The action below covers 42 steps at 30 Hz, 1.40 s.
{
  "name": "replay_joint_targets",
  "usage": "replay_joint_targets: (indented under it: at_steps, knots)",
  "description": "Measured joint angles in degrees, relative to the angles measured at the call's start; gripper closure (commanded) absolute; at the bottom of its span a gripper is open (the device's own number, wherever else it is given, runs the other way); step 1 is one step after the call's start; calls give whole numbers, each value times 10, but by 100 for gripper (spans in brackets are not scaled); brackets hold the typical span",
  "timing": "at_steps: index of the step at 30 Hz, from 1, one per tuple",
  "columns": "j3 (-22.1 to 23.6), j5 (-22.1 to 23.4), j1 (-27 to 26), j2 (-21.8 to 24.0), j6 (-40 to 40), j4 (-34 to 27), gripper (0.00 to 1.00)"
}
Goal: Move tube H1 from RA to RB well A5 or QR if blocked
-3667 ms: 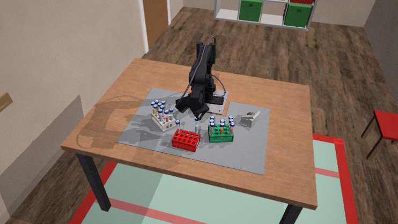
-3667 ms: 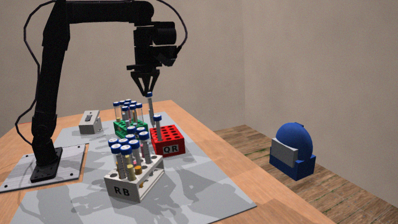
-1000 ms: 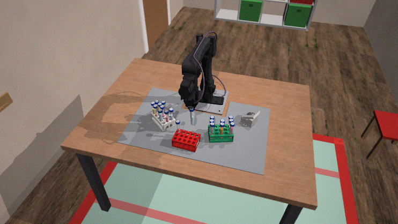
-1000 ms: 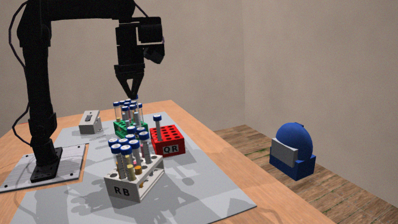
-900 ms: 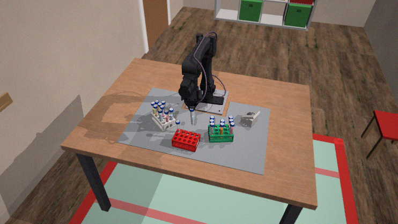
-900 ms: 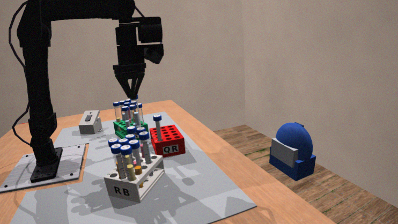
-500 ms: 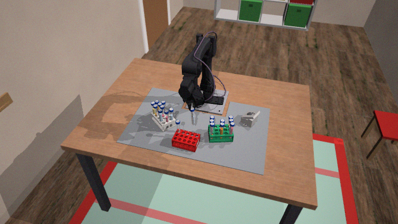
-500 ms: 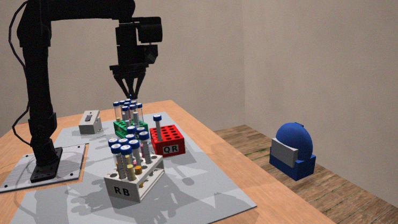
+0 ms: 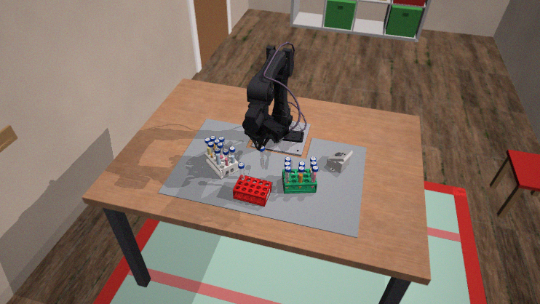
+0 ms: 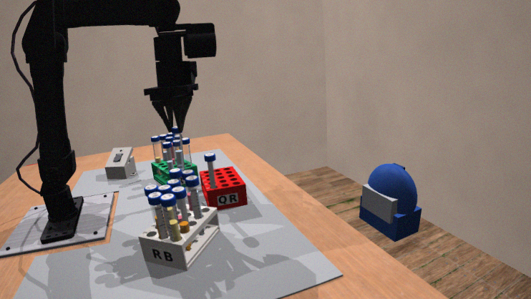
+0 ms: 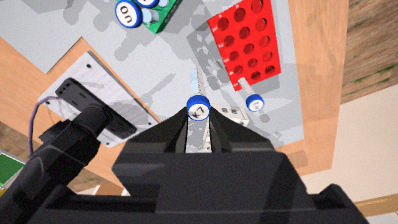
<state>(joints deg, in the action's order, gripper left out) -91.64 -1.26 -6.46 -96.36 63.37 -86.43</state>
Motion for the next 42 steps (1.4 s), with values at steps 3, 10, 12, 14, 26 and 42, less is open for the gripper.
replay_joint_targets:
  at_steps: [3, 10, 12, 14, 26, 42]
  knots:
    - [16, 0, 11, 9, 6, 1, 100]
    - [44, 0, 54, 36, -16, 2, 100]
    - [50, 1, 66, 43, -26, 2, 100]
    - [56, 1, 78, 49, -36, 2, 100]
    - [83, 2, 144, 75, -100, 4, 100]
    - [104, 2, 246, 99, -200, 4, 100]
